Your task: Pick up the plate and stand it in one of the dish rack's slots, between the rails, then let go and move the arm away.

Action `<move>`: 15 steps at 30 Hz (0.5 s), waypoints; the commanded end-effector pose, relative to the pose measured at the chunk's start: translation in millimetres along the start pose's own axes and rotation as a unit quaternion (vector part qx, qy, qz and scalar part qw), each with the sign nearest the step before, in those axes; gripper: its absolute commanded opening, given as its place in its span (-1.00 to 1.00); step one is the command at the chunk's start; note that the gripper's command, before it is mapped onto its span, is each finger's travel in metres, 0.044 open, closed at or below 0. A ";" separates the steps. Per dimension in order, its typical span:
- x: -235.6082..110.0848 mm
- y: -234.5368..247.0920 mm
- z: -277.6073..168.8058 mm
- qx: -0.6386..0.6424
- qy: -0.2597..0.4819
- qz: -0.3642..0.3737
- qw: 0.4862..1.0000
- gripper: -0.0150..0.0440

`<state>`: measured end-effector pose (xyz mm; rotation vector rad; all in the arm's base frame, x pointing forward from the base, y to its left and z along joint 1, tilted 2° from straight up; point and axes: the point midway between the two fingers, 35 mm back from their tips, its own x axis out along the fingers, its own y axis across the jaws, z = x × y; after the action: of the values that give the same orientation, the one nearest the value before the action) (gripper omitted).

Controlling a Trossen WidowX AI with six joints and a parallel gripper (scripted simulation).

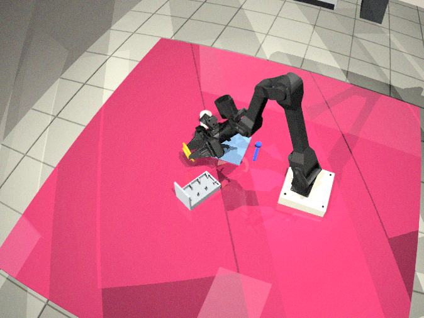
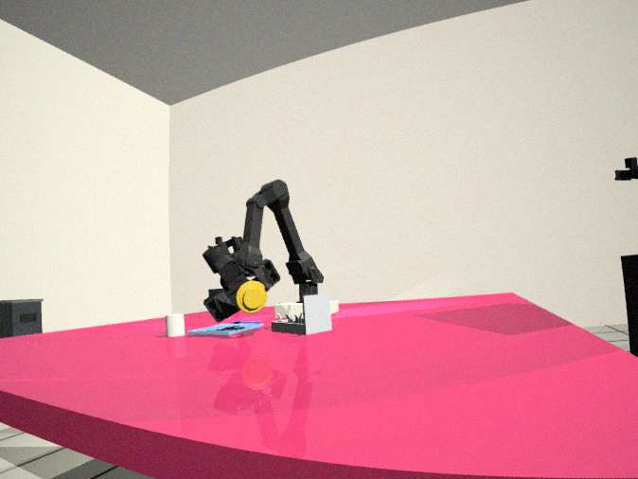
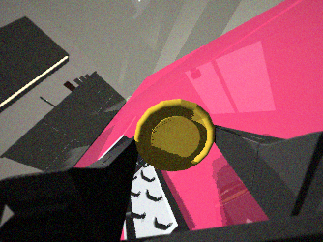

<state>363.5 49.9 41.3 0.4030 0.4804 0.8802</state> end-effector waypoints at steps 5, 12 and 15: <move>-15.9 16.3 -13.2 -0.075 -0.031 0.044 0.996 -0.49; -30.6 33.5 -24.0 -0.141 -0.053 0.077 0.986 -0.49; -37.1 41.9 -28.9 -0.170 -0.062 0.090 0.979 -0.49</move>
<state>315.2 46.8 47.3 0.2279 0.2239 1.0484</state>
